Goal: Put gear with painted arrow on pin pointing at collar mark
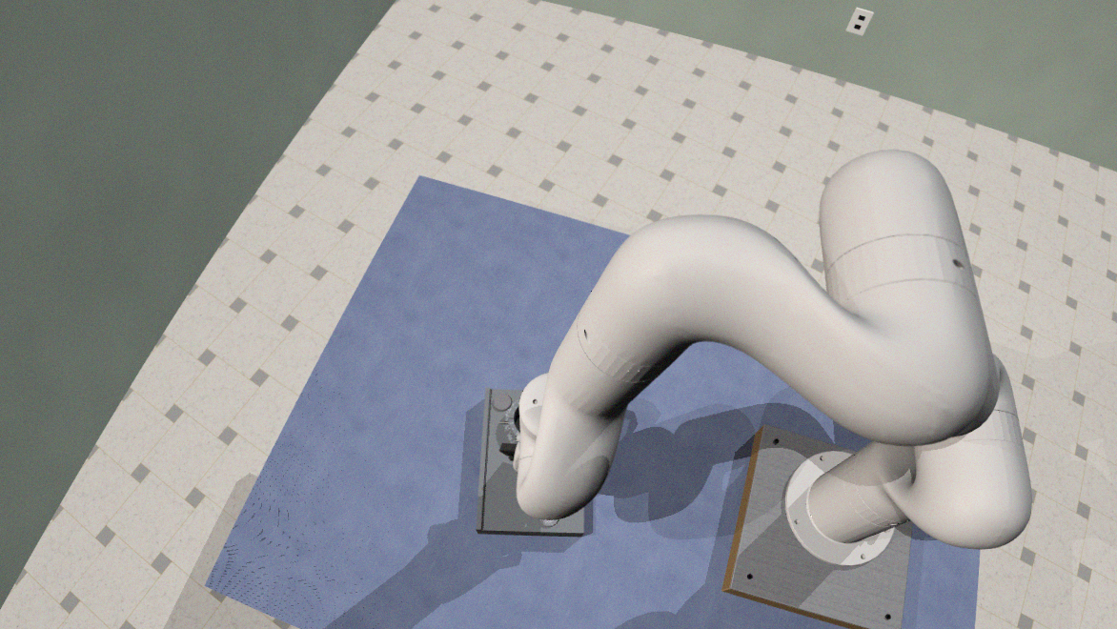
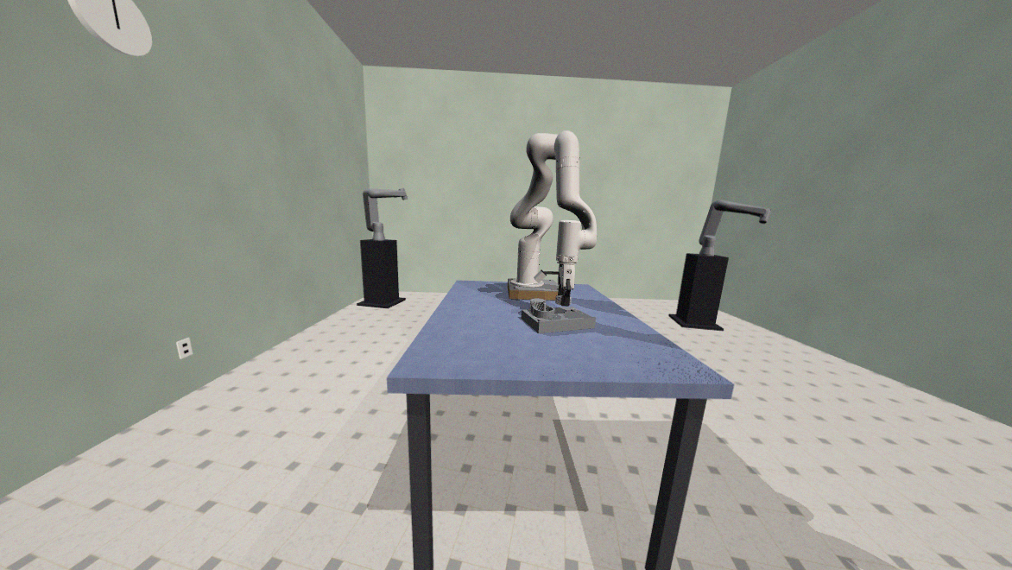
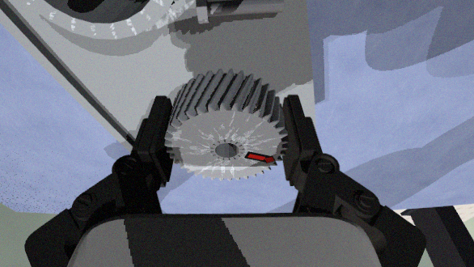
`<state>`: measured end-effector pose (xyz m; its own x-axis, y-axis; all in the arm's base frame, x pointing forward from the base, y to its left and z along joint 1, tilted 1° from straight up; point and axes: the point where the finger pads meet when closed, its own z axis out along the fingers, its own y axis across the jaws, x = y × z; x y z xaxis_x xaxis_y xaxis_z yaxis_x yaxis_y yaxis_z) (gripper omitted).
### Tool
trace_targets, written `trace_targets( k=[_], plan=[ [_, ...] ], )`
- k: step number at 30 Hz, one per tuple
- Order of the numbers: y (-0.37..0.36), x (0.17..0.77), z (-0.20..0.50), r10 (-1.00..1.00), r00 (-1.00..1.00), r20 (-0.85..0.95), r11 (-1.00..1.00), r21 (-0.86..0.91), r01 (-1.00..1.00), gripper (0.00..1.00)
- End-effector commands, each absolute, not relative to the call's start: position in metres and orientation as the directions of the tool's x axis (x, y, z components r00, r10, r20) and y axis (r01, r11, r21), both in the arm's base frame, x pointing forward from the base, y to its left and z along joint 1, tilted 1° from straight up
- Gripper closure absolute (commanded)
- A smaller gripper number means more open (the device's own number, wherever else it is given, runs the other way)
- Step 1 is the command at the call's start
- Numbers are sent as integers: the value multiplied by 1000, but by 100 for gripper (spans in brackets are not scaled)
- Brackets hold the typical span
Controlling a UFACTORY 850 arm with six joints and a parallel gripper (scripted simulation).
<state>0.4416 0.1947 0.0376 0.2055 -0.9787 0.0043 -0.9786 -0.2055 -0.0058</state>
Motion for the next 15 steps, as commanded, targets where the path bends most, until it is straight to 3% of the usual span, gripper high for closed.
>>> trace_targets(
  k=[1, 15],
  plan=[
    [195, 443, 48, -979, 205, 4, -205, -8, -979, 100],
    [195, 442, 71, -979, 205, 4, -205, -8, -979, 100]
  ],
)
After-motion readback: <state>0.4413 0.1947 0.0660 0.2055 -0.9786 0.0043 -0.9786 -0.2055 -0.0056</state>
